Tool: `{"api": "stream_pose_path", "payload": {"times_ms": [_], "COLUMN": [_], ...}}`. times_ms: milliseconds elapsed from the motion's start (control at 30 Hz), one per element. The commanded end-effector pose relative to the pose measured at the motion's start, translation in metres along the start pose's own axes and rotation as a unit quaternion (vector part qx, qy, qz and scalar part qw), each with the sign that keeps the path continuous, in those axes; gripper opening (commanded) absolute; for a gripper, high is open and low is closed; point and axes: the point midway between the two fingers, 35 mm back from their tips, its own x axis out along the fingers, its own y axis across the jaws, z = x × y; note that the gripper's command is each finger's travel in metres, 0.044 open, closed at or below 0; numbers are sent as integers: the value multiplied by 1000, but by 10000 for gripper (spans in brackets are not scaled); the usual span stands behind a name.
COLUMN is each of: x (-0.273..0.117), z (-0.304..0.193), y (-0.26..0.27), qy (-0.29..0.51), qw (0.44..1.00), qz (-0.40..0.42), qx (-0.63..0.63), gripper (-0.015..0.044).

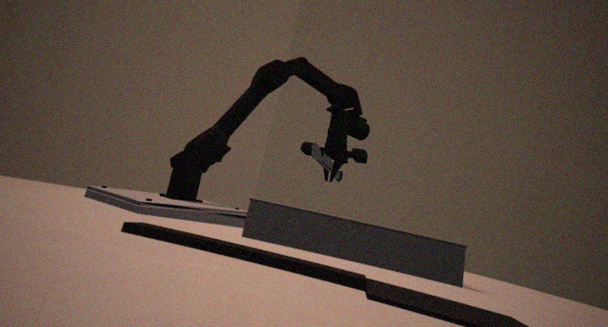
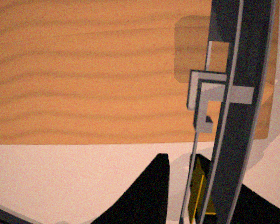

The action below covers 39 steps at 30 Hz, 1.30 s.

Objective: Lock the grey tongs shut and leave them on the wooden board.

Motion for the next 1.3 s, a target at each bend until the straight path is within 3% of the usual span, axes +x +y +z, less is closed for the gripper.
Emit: {"api": "stream_pose_path", "payload": {"times_ms": [0,600,1267], "x": [-1,-1,0], "z": [5,25,46], "y": [5,30,59], "qy": [-2,-3,-4], "qw": [997,910,681], "qz": [1,2,1], "qx": [-74,-416,-733], "gripper": [-150,-150,-150]}}
